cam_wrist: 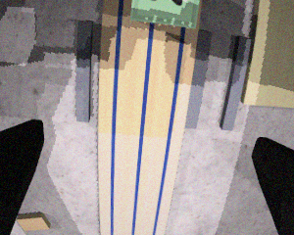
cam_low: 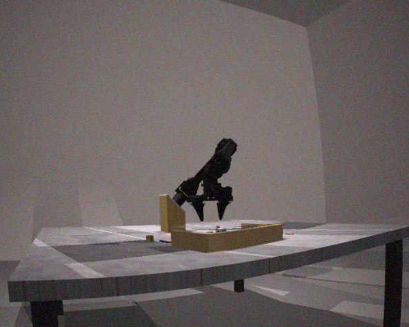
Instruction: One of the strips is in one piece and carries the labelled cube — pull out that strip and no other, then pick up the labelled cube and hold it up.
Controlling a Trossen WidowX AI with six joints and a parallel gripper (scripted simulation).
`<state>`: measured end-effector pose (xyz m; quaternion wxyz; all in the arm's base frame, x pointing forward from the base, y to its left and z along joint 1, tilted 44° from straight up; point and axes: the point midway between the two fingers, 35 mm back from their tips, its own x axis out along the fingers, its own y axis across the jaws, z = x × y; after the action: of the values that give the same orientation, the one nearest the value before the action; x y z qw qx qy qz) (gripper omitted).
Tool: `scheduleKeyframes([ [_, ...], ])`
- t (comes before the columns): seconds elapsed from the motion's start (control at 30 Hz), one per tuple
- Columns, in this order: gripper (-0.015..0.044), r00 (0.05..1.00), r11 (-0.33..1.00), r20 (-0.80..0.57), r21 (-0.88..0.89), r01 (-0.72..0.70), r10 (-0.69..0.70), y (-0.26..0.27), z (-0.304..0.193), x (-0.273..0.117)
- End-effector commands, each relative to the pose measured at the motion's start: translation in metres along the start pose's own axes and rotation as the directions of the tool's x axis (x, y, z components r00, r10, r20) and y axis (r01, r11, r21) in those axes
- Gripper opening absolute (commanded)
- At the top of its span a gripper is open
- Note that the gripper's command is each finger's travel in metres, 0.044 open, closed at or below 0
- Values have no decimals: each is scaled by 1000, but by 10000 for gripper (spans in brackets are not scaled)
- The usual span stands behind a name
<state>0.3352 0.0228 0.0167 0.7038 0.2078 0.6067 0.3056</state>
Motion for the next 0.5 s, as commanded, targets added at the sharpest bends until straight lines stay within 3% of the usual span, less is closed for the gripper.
scheduleKeyframes([
  [0.0,440,1000,1000,-4,10,-5,5,-1,15,0],
  [0.4,440,1000,1000,-2,9,-5,5,-2,59,-2],
  [0.47,387,1000,1000,-2,9,-5,5,-2,59,-1],
])
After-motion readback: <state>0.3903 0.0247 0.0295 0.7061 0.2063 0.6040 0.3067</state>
